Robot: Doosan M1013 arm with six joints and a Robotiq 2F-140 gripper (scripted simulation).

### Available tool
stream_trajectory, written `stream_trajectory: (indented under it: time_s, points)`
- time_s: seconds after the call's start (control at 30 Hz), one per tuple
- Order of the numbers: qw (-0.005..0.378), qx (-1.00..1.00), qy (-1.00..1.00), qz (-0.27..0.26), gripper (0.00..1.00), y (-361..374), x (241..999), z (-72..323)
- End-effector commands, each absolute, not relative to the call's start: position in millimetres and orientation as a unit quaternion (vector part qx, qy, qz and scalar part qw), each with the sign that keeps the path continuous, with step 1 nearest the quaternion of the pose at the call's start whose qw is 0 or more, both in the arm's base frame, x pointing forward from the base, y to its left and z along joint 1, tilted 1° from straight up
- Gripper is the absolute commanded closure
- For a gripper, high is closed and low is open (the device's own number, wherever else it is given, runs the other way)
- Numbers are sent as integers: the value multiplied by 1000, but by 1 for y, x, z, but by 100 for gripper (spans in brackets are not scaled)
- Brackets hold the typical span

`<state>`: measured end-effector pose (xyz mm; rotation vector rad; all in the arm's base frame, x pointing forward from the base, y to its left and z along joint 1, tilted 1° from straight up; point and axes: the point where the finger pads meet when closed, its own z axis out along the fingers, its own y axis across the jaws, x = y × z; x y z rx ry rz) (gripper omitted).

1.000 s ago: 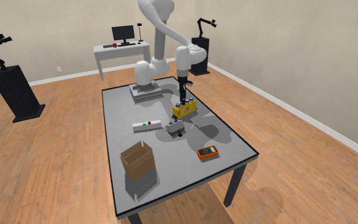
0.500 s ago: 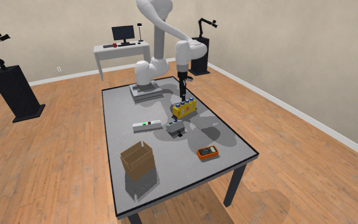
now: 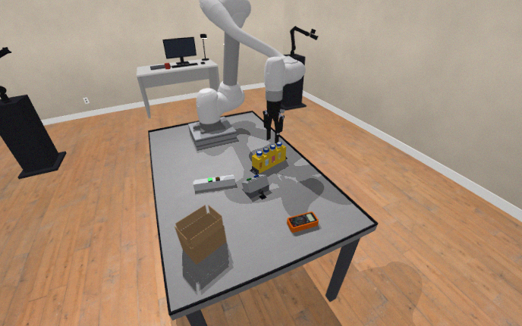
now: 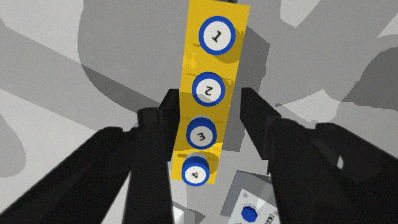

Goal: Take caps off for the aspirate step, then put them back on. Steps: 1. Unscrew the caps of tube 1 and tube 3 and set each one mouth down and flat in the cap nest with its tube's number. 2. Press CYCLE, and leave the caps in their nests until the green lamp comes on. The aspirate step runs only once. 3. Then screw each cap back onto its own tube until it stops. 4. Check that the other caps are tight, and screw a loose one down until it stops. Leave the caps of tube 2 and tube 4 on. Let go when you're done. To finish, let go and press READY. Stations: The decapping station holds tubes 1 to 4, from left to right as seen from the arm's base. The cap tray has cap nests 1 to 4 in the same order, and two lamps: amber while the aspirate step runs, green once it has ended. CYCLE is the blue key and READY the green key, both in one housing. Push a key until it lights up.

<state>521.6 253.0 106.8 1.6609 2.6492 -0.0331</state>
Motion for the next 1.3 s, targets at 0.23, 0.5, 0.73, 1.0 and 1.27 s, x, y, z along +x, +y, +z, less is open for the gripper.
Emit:
stream_trajectory:
  time_s: [0.23, 0.5, 0.73, 1.0, 1.27]
  points:
    - [-2, 490, 871, -5, 59, 254, 522, 92]
    - [-2, 490, 871, -5, 59, 254, 522, 74]
    - [-2, 490, 871, -5, 59, 254, 522, 72]
    - [-2, 490, 871, -5, 59, 254, 521, 69]
    - [-2, 490, 871, -5, 59, 254, 521, 65]
